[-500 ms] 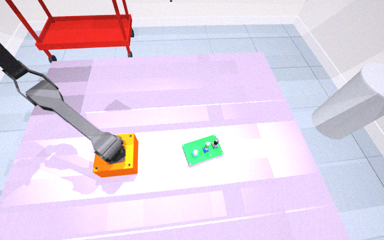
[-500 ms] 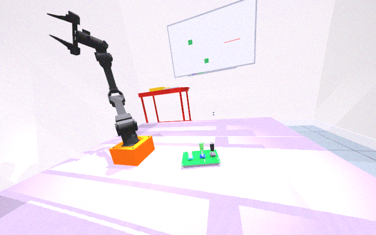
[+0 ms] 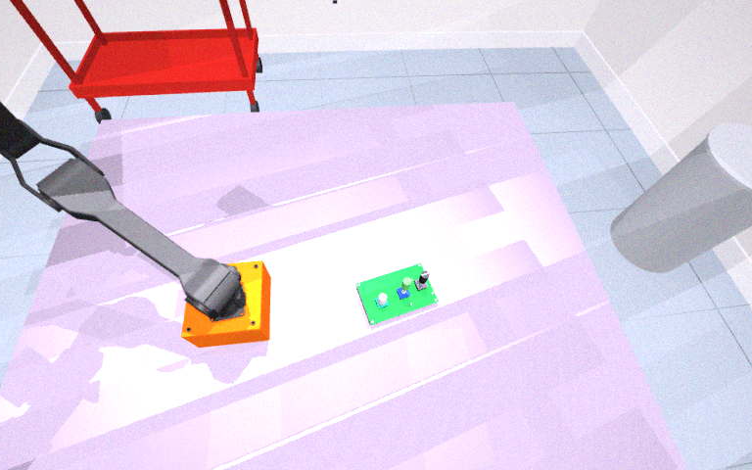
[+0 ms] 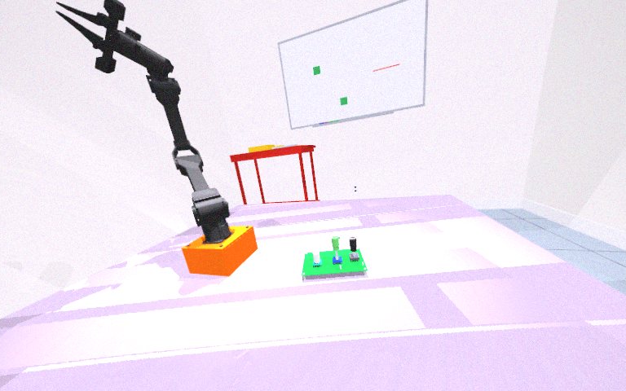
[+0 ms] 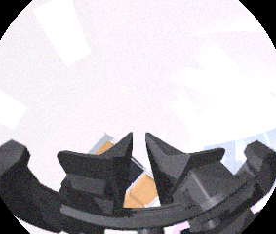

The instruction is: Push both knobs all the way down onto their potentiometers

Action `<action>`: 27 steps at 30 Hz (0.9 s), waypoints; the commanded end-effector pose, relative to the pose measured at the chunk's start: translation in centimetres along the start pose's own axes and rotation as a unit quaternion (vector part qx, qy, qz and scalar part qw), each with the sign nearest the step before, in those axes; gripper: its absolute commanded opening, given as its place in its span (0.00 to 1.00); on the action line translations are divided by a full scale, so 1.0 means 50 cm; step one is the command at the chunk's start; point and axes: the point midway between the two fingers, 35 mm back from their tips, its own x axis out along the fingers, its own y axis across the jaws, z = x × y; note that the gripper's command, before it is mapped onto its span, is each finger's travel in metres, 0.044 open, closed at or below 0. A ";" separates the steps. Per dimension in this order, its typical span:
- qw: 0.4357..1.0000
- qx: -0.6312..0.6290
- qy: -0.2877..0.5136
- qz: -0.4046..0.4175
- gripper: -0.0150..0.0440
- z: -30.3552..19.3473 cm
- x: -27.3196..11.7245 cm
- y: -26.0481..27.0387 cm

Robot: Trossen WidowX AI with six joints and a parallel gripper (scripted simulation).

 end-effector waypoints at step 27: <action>0.913 -0.202 0.210 0.286 0.25 -0.505 -0.028 0.380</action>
